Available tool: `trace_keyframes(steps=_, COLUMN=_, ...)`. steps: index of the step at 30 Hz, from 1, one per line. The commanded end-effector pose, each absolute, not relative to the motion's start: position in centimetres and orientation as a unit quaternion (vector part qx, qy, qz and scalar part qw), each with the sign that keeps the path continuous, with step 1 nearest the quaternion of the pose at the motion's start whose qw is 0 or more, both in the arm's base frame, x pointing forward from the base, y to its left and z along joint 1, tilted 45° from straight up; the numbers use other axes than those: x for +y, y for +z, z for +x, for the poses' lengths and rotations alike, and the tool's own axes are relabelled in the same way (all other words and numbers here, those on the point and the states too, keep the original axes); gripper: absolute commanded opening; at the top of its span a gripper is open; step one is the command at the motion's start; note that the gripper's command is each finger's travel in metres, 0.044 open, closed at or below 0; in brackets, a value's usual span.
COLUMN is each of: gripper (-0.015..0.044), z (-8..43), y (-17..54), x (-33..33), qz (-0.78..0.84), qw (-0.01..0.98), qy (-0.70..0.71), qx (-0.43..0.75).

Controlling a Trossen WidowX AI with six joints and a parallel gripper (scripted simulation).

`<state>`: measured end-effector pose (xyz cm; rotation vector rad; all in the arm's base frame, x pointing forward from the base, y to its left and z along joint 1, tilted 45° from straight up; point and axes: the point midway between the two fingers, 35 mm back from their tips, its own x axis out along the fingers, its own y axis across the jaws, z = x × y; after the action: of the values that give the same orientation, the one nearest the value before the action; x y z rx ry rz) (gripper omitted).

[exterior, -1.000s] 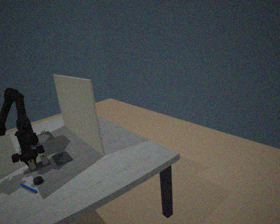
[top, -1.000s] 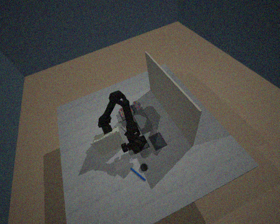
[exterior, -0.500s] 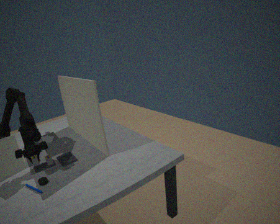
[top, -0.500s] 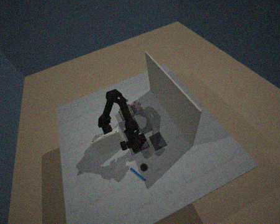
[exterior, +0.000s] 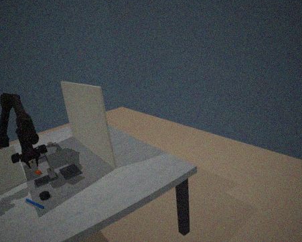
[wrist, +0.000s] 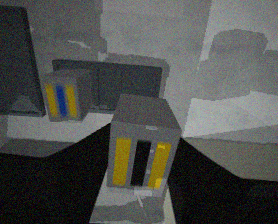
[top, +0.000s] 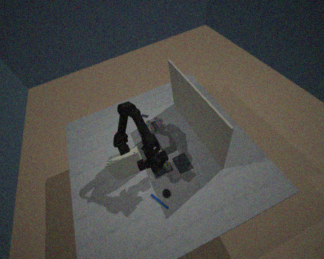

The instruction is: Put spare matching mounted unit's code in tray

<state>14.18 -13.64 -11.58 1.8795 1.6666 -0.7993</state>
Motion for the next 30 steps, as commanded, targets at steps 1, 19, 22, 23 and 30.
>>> trace_keyframes(steps=1, gripper=0.0000, z=14.3, y=-10.8, x=-15.0, qz=0.688, qw=0.254, qy=-0.295, qx=0.612)
trace_keyframes(steps=19, gripper=0.0000, z=15.0, y=-6.9, x=-19.9, qz=0.686, qw=0.256, qy=-0.296, qx=0.613)
trace_keyframes(steps=22, gripper=0.0000, z=16.3, y=-6.9, x=-20.5, qz=0.686, qw=0.257, qy=-0.297, qx=0.612)
trace_keyframes(steps=23, gripper=0.0000, z=16.7, y=-7.0, x=-20.6, qz=0.686, qw=0.258, qy=-0.297, qx=0.612)
trace_keyframes(steps=30, gripper=0.0000, z=19.7, y=-7.1, x=-21.6, qz=0.686, qw=0.259, qy=-0.298, qx=0.611)
